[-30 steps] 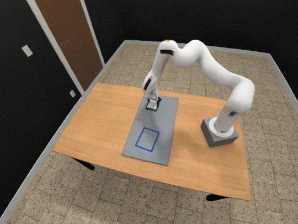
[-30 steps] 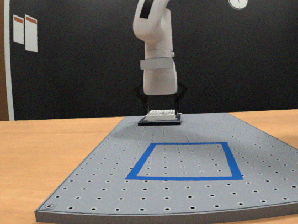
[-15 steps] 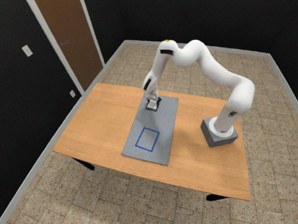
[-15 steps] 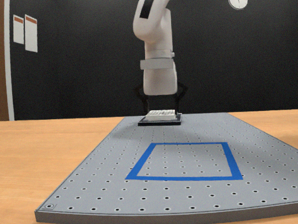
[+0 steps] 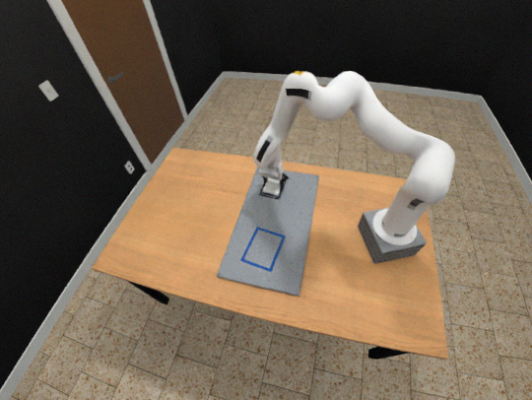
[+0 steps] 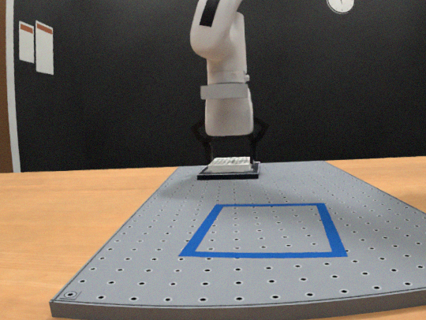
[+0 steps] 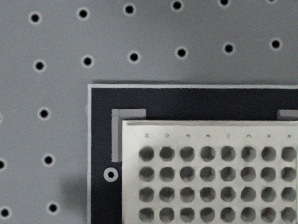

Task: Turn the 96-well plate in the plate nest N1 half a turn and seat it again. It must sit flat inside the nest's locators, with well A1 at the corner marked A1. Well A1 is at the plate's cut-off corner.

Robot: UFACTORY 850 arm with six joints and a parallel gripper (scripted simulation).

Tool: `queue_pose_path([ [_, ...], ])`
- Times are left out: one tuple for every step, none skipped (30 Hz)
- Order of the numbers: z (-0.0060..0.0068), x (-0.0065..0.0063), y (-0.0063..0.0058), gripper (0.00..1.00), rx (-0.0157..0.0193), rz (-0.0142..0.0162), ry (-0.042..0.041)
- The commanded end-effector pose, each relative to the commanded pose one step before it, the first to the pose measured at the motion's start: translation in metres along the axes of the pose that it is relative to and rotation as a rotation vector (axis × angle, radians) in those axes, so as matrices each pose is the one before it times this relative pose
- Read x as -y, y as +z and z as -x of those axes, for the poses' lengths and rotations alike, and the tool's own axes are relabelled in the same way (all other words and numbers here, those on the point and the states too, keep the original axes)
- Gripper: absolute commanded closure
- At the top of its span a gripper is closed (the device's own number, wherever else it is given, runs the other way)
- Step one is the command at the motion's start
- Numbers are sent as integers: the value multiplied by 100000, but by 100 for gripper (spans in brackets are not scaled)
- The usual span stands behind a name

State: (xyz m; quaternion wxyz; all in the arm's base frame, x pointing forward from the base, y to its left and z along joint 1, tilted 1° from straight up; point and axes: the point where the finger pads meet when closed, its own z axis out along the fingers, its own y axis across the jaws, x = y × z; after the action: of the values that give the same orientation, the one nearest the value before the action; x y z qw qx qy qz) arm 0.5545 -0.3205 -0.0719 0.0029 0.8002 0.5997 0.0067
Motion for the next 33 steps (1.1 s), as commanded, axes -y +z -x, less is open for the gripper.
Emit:
queue_pose_path([
  [28,-117,-173,100,53,223,0],
  [0,-1,-66,100,0,0,0],
  [0,-1,-66,100,0,0,0],
  [0,0,-66,100,0,0,0],
  [0,0,-66,100,0,0,0],
  [0,0,-67,100,0,0,0],
  [0,0,-67,100,0,0,0],
  [0,0,-67,100,0,0,0],
  [0,0,-67,100,0,0,0],
  [0,0,-67,100,0,0,0],
  [0,0,-67,100,0,0,0],
  [0,0,-67,100,0,0,0],
  [0,0,-67,100,0,0,0],
  [0,0,-67,100,0,0,0],
  [0,0,0,100,0,0,0],
  [0,0,0,100,0,0,0],
  [0,1,-69,100,0,0,0],
  [0,-1,-66,100,0,0,0],
  [0,0,-66,100,0,0,0],
  [0,0,-66,100,0,0,0],
  [0,0,-67,100,0,0,0],
  [0,0,-67,100,0,0,0],
  [0,0,-67,100,0,0,0],
  [0,0,-67,100,0,0,0],
  [0,0,-67,100,0,0,0],
  [0,0,-67,100,0,0,0],
  [0,0,-67,100,0,0,0],
  [0,0,-67,100,0,0,0],
  [0,0,-67,100,0,0,0],
  [0,0,-67,100,0,0,0],
  [0,0,-67,100,0,0,0],
  [0,0,0,100,0,0,0],
  [0,0,0,100,0,0,0],
])
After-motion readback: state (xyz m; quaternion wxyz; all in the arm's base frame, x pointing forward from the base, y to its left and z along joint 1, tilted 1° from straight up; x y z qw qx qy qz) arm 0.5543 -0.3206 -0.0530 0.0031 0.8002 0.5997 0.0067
